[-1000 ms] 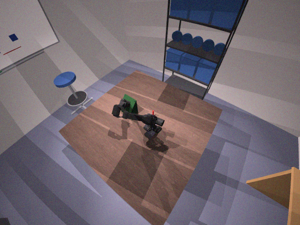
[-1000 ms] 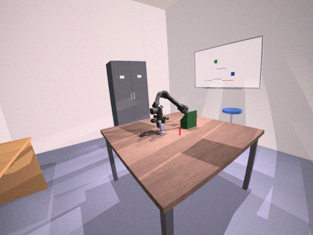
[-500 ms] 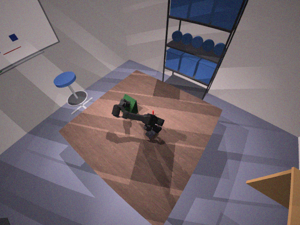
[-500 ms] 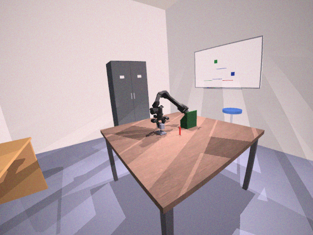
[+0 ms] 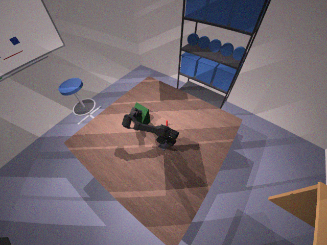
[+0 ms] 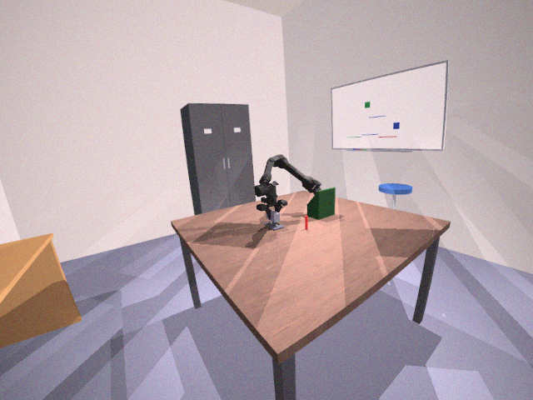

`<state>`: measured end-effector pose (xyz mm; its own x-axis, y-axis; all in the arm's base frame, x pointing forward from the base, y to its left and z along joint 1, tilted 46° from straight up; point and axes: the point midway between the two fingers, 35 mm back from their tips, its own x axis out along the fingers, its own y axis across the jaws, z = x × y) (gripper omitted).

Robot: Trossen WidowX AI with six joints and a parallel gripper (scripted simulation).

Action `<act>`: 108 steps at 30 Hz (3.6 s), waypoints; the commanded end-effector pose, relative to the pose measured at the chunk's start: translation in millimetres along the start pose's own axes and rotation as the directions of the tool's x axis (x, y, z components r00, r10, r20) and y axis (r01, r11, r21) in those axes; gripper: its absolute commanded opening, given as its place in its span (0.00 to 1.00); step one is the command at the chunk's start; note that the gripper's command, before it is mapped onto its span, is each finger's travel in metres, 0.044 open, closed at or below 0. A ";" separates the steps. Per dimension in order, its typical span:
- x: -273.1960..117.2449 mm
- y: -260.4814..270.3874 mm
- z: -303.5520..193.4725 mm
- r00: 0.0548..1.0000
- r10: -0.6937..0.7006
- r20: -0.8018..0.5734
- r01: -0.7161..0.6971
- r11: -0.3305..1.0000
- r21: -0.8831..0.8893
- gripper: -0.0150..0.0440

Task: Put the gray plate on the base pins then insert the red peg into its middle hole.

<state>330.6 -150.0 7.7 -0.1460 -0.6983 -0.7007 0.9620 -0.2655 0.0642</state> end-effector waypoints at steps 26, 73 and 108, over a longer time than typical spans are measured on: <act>24.4 -0.2 0.2 1.000 -0.001 0.001 0.001 1.000 -0.001 0.30; -95.5 -114.8 -163.2 1.000 -0.005 -0.012 -0.001 0.882 -0.472 1.00; -21.3 -123.3 -167.6 1.000 -0.004 -0.006 0.001 0.870 -0.494 1.00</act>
<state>256.5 13.2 -101.0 -0.1477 -0.6891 -0.7095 0.9530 0.0926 -0.2884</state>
